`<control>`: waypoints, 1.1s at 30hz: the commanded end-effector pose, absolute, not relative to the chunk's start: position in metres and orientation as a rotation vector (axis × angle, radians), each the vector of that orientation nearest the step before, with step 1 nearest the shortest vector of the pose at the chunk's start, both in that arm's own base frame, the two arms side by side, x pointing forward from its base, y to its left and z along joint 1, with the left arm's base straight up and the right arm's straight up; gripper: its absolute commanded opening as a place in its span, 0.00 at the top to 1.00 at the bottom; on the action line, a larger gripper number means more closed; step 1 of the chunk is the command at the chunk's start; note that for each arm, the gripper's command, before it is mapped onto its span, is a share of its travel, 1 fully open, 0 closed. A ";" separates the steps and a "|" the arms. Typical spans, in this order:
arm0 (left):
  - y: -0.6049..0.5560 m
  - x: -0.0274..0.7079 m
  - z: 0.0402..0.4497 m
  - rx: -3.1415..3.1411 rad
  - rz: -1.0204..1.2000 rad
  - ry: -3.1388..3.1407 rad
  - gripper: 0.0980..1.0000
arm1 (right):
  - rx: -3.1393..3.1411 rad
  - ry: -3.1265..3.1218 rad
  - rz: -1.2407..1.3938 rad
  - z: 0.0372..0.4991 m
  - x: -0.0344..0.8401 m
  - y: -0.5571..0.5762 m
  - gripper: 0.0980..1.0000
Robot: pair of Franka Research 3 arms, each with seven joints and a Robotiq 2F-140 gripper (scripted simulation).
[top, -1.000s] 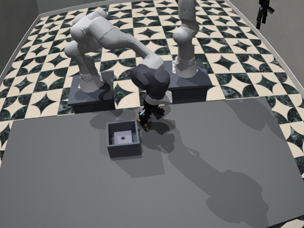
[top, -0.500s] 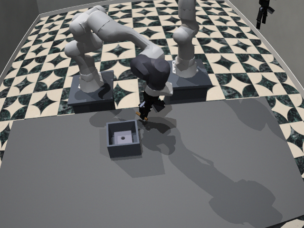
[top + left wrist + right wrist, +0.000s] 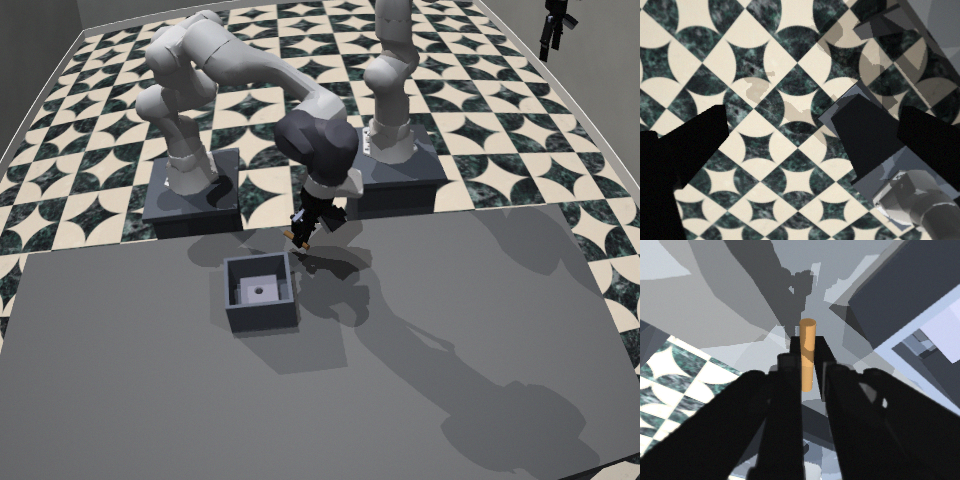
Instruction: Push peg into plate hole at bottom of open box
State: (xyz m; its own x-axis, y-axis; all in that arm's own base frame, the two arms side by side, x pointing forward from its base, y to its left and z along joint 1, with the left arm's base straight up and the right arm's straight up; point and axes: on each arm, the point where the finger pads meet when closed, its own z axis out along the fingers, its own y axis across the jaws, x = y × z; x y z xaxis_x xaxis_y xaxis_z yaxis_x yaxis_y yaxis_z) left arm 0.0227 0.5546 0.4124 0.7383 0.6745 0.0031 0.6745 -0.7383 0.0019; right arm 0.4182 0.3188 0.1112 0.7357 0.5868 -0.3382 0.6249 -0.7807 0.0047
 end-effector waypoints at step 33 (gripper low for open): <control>0.554 0.022 0.413 2.925 0.000 1.145 0.00 | 2.814 0.995 -0.496 0.151 0.417 0.318 1.00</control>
State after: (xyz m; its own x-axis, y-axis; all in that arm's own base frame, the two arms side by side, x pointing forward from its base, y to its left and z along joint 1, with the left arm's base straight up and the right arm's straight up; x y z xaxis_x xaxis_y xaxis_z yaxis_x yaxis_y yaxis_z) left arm 0.0227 0.5546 0.4124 0.7383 0.6745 0.0031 0.6745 -0.7383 0.0019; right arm 0.4187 0.3191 0.1504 0.7364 0.5869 -0.3366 0.6247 -0.7808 0.0053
